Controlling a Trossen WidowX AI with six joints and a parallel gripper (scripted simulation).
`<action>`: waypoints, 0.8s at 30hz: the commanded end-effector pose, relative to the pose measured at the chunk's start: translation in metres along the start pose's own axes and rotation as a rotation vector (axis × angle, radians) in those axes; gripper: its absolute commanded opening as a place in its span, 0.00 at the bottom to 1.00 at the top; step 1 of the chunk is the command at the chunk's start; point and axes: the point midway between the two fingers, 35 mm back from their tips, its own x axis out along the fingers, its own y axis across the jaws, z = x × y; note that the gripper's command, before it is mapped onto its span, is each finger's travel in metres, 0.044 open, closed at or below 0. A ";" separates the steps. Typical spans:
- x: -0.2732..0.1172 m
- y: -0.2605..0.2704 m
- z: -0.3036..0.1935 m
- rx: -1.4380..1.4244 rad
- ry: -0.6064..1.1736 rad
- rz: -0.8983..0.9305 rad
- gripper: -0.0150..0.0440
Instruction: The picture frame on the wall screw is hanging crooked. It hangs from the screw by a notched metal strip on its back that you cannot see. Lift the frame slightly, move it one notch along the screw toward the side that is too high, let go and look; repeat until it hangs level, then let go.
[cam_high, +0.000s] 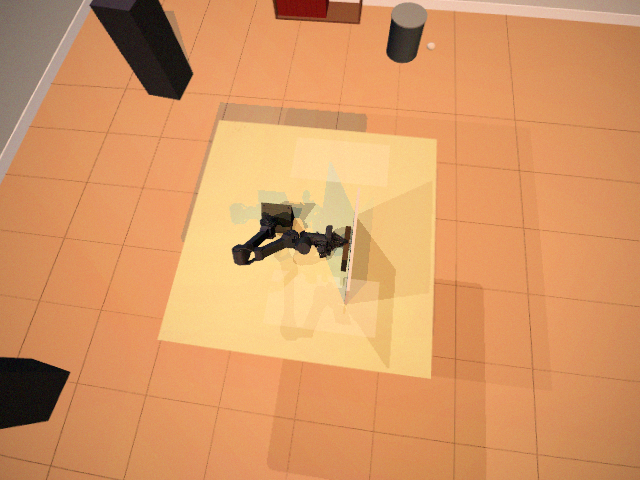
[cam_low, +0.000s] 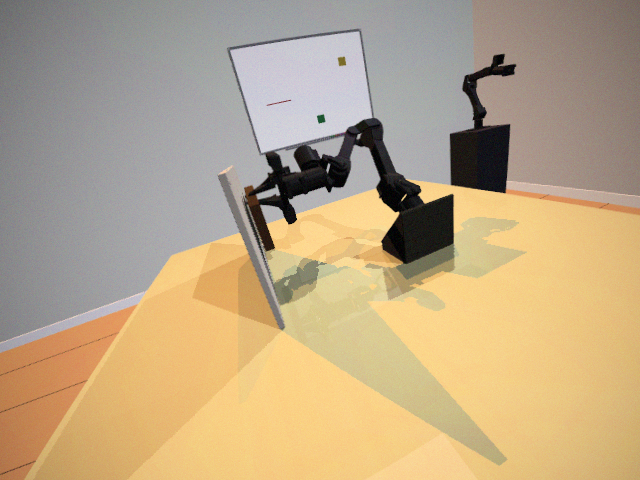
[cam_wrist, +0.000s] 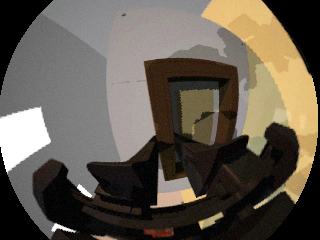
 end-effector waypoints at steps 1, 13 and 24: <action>0.000 0.003 0.001 0.005 -0.001 0.010 0.25; 0.000 0.003 0.002 0.005 -0.001 0.010 0.25; 0.000 0.003 0.003 0.005 -0.001 0.010 0.25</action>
